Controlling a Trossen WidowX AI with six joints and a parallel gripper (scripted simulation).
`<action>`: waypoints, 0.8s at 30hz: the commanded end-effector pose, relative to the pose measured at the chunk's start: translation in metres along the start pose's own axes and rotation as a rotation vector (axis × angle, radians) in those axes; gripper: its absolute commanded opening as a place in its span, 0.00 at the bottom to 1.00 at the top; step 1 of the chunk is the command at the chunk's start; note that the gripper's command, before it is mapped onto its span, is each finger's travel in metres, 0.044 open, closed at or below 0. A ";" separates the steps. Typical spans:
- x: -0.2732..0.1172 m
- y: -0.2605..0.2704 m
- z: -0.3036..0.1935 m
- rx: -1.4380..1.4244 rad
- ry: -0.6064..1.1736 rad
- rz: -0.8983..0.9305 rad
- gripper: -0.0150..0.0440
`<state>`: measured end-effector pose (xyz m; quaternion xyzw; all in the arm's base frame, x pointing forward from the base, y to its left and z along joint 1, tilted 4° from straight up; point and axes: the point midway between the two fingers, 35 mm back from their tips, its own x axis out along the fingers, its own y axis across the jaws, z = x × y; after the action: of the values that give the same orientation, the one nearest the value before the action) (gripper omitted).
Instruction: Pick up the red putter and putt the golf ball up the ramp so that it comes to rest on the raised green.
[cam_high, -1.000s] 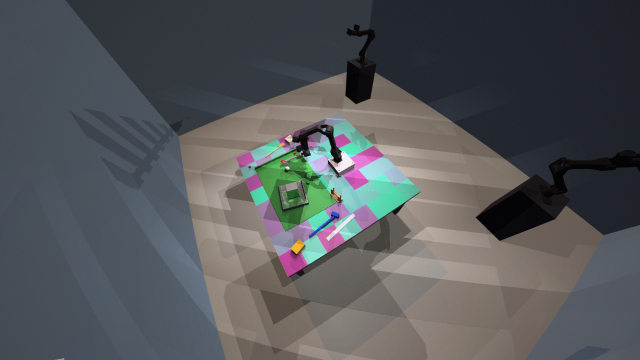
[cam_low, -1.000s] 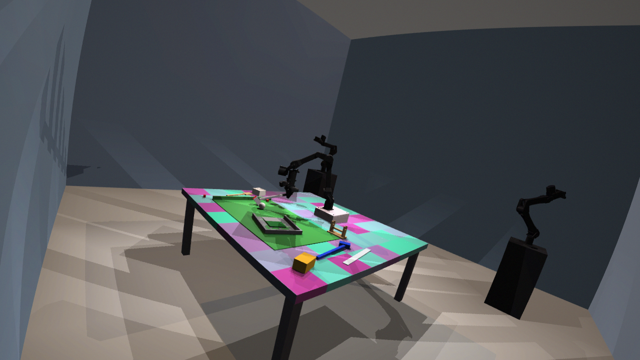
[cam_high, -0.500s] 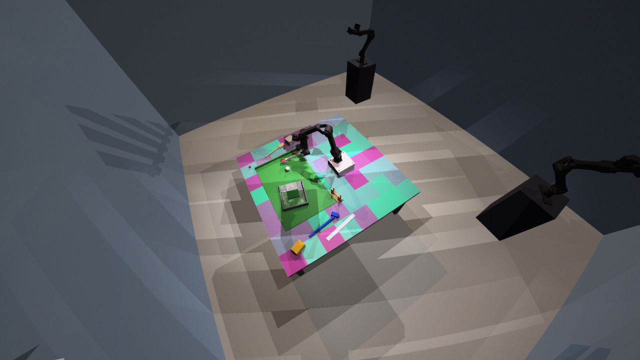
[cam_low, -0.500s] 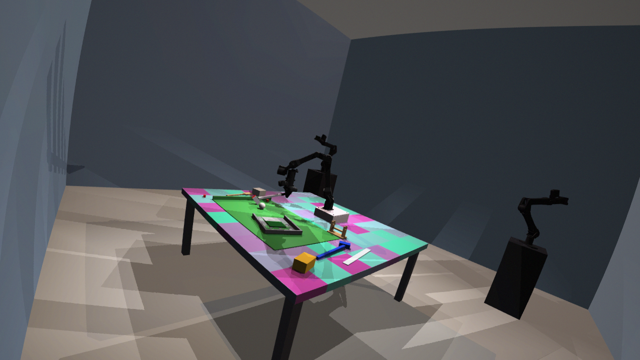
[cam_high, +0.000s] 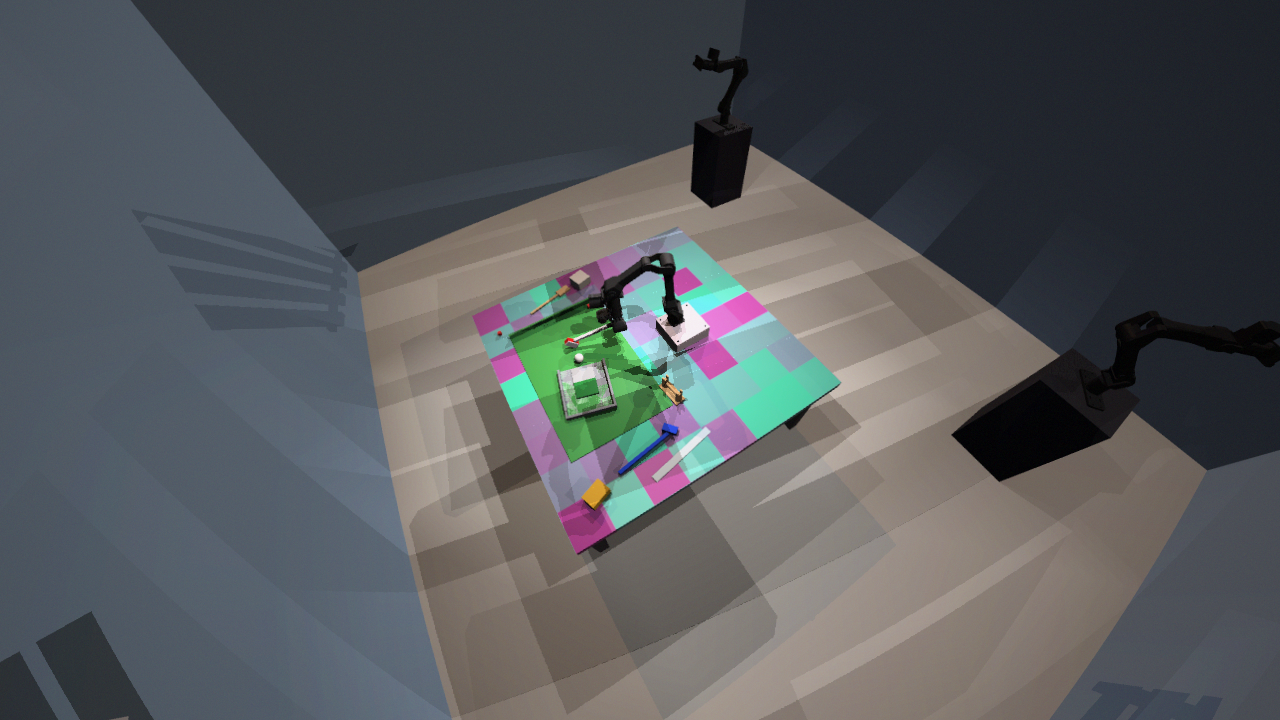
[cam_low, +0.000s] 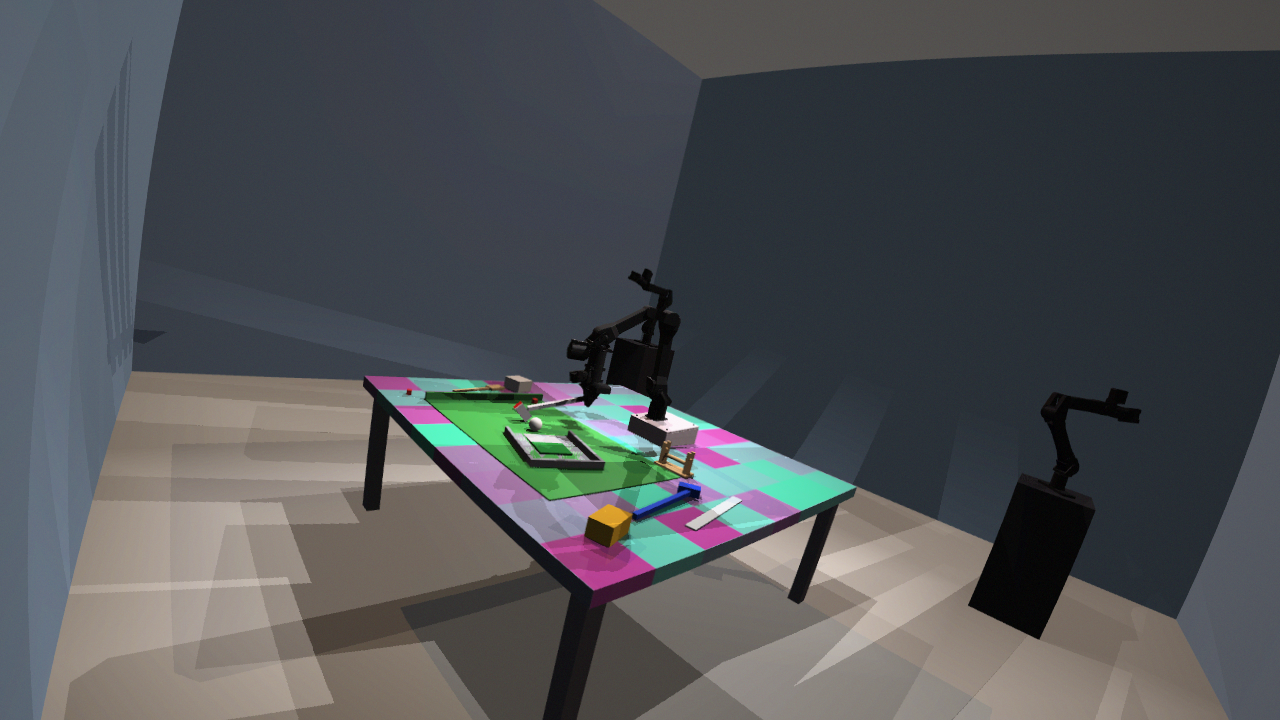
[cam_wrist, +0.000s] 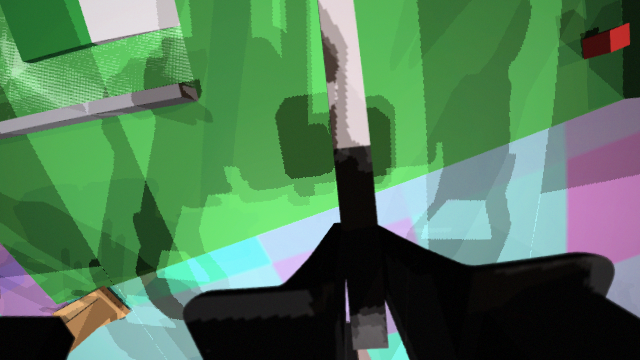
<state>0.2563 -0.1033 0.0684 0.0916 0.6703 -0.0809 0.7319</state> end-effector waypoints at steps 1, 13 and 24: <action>-0.009 0.003 0.000 0.013 -0.009 -0.006 0.25; -0.061 0.003 -0.001 0.013 -0.009 -0.006 0.25; -0.052 0.003 -0.002 0.010 -0.001 -0.003 0.25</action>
<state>0.2500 -0.0997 0.1206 0.0946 0.6711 -0.0849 0.7304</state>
